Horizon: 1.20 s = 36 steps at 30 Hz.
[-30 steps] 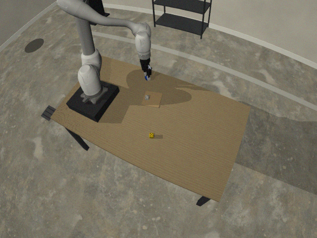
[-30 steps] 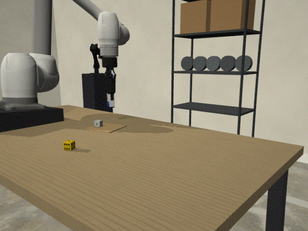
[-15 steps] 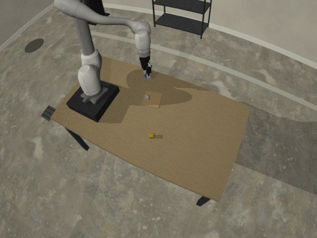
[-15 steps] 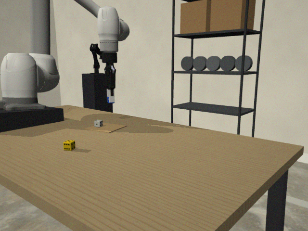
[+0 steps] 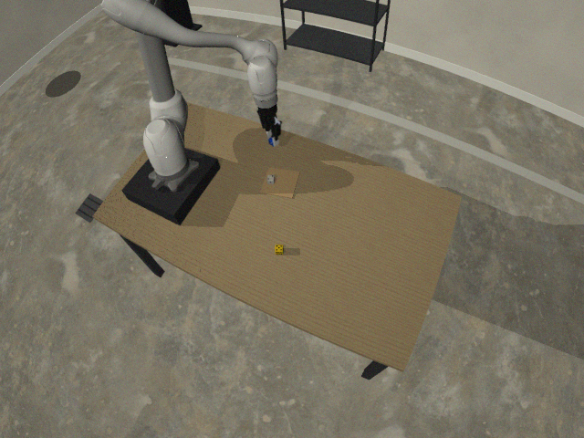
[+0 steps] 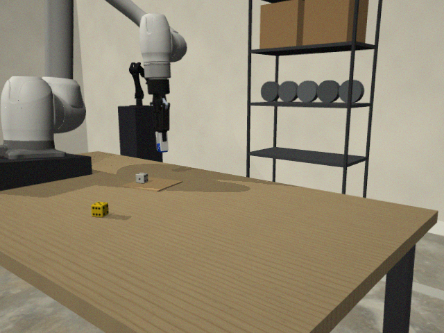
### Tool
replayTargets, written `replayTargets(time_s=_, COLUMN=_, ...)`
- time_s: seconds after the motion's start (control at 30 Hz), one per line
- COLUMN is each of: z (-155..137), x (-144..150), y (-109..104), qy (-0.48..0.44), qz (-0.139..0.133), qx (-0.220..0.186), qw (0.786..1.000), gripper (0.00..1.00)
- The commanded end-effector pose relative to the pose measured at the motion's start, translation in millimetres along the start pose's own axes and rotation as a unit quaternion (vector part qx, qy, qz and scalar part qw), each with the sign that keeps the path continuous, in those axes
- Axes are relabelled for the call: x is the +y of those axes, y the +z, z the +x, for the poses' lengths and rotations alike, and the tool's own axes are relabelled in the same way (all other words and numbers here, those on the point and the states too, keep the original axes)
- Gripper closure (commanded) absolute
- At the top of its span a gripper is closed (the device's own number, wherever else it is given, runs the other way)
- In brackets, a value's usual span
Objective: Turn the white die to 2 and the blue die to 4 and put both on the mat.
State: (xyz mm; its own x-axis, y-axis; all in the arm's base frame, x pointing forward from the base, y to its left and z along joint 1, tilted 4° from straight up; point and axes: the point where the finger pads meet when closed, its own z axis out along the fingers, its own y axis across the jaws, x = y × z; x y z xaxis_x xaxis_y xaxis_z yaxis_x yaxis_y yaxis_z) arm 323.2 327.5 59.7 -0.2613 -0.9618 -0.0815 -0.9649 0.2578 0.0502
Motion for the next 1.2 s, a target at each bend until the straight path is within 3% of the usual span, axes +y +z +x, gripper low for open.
replayTargets(time_s=0.0, z=0.4, x=-0.1, y=0.5, qy=0.001, qz=0.001, qx=-0.025, qw=1.000, gripper=0.76)
replayTargets(time_s=0.43, z=7.9, x=2.7, y=5.1, qy=-0.001, qz=-0.006, qx=-0.230, qw=0.973, gripper=0.76)
replayTargets(time_s=0.53, z=7.9, x=2.7, y=5.1, qy=-0.001, qz=-0.006, qx=-0.231, qw=0.973, gripper=0.76)
replayTargets(time_s=0.63, z=10.7, x=3.1, y=7.3, qy=-0.001, qz=-0.008, qx=-0.285, qw=0.958, gripper=0.76)
replayTargets(time_s=0.97, z=13.4, x=0.8, y=6.3, qy=0.001, qz=-0.003, qx=-0.389, qw=0.921, gripper=0.76)
replayTargets(time_s=1.03, z=14.8, x=1.9, y=8.3, qy=0.000, qz=-0.005, qx=-0.424, qw=0.905, gripper=0.76)
replayTargets(time_s=1.13, z=14.8, x=1.9, y=8.3, qy=0.000, qz=-0.005, qx=-0.426, qw=0.905, gripper=0.76)
replayTargets(time_s=1.17, z=15.6, x=0.4, y=7.6, qy=0.001, qz=-0.002, qx=-0.442, qw=0.897, gripper=0.76)
